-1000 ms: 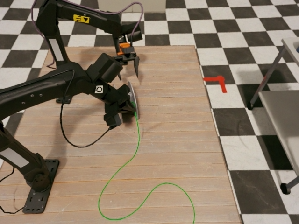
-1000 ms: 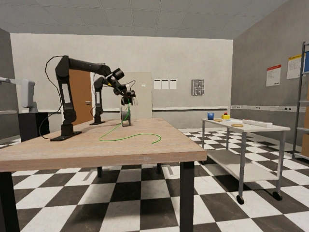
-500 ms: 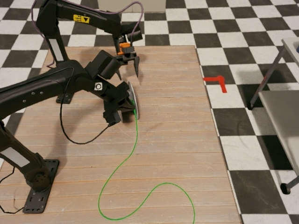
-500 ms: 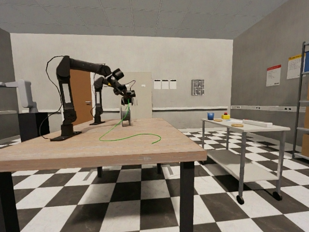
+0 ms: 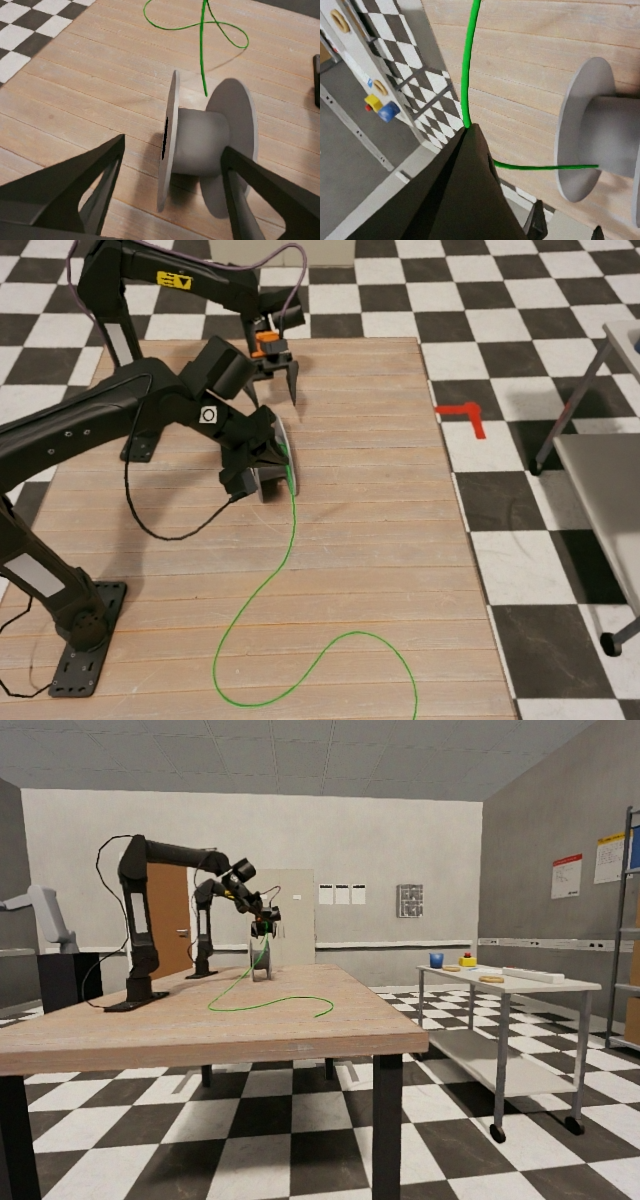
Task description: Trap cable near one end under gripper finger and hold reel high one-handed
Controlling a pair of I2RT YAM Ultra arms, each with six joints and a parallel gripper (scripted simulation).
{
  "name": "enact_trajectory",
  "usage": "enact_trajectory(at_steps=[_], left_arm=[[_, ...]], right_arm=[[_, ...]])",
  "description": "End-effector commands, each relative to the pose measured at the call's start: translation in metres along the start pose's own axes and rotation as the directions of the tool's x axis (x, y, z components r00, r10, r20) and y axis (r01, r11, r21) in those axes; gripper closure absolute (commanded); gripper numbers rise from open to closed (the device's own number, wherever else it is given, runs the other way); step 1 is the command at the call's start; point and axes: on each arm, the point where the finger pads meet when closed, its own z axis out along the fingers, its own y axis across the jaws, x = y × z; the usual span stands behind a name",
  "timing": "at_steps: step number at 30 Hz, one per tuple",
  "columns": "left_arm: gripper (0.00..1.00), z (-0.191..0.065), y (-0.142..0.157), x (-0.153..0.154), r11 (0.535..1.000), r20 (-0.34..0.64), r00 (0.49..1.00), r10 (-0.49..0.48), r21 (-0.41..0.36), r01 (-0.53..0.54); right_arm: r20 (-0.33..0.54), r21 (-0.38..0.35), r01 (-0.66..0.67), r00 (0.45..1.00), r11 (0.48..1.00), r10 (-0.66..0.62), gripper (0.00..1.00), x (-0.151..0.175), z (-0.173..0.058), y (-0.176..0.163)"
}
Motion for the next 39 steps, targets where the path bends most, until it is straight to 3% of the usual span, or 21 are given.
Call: enact_trajectory(at_steps=[1,6,9,15,17,19,21,26,29,33,39], left_arm=[[0.25,-0.005,-0.005,-0.017,1.0,0.028,0.999,0.025,0.0,-0.025],[0.25,-0.001,-0.007,-0.013,1.0,0.025,1.0,0.01,0.01,-0.01],[0.25,0.0,-0.008,-0.011,1.0,0.024,1.0,0.007,0.013,-0.007],[0.25,0.0,-0.008,-0.009,1.0,0.024,1.0,0.004,0.011,-0.004],[0.25,-0.001,-0.008,-0.007,1.0,0.024,1.0,0.001,0.008,-0.002],[0.25,-0.001,-0.007,-0.006,1.0,0.023,1.0,0.0,0.008,0.0],[0.25,-0.001,-0.007,-0.004,1.0,0.023,1.0,-0.001,0.009,0.001],[0.25,-0.001,-0.007,-0.001,1.0,0.022,1.0,-0.004,0.009,0.004],[0.25,-0.002,-0.003,-0.004,1.0,0.023,1.0,0.002,0.003,-0.002],[0.25,-0.003,-0.002,-0.003,1.0,0.023,1.0,-0.001,0.002,0.001],[0.25,-0.002,-0.001,-0.004,1.0,0.022,1.0,-0.002,0.006,0.002]], right_arm=[[0.014,-0.006,0.016,1.0,1.0,-0.016,1.0,-0.003,-0.009,0.001],[0.005,-0.02,0.01,1.0,1.0,-0.009,1.0,-0.002,-0.014,0.001],[0.018,0.01,0.01,1.0,1.0,-0.01,1.0,0.009,0.0,-0.002],[0.016,0.005,0.009,1.0,1.0,-0.009,1.0,0.025,-0.003,-0.003],[0.01,-0.036,-0.022,1.0,0.999,0.022,1.0,0.013,-0.018,0.009],[0.011,-0.033,-0.021,1.0,0.999,0.021,1.0,0.012,-0.018,0.008],[0.016,0.009,0.013,1.0,1.0,-0.013,1.0,0.028,-0.003,-0.002],[0.015,0.002,0.051,0.999,0.999,-0.051,1.0,0.043,-0.007,-0.003],[0.008,-0.03,0.024,1.0,0.999,-0.024,1.0,0.036,-0.018,0.006],[0.018,0.012,0.069,0.997,0.998,-0.07,1.0,0.048,-0.002,-0.006],[0.013,-0.005,0.097,0.995,0.995,-0.097,1.0,0.06,-0.01,-0.004]])
